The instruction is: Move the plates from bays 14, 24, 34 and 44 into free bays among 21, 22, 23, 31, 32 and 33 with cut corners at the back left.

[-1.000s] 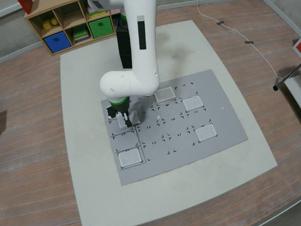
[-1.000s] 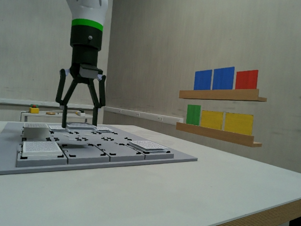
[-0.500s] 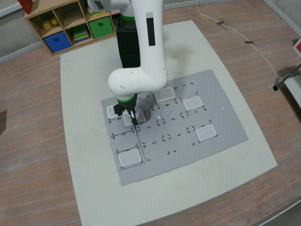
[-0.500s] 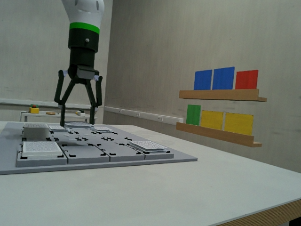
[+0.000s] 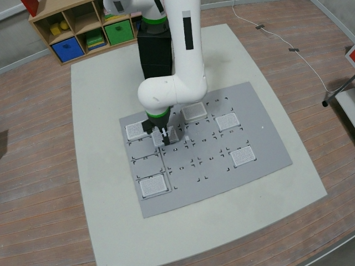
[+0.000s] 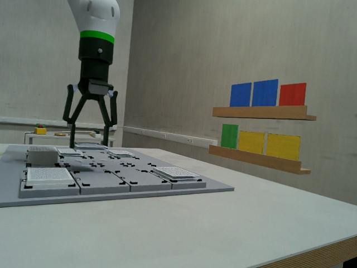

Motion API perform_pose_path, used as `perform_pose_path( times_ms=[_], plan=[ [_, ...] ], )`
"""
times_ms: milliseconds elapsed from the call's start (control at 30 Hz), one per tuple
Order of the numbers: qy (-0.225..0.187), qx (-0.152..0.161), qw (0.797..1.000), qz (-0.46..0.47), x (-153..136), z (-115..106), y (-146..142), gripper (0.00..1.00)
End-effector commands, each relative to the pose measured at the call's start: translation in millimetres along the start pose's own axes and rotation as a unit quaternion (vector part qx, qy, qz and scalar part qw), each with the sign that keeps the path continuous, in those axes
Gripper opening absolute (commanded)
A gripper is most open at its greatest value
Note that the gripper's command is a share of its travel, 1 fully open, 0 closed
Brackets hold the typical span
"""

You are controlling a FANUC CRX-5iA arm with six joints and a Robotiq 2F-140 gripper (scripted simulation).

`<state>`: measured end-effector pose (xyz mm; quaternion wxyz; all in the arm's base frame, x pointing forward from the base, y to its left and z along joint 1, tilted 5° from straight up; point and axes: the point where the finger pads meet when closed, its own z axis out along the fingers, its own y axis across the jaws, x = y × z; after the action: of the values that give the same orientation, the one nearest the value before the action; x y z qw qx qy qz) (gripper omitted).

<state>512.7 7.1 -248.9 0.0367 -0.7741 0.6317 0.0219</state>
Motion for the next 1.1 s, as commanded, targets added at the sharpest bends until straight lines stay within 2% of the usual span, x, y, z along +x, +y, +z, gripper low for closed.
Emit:
perform_pose_path(
  times_ms=[0,300,700,1067],
  plan=[
    [0.001,0.001,1.000,0.000,-11,-1,-1,0.10],
    [0.000,0.001,1.000,0.000,-35,-1,-1,0.10],
    [0.000,0.001,1.000,0.000,-35,-1,-1,0.10],
    [0.000,0.001,1.000,0.000,-35,11,-1,0.10]
  ],
)
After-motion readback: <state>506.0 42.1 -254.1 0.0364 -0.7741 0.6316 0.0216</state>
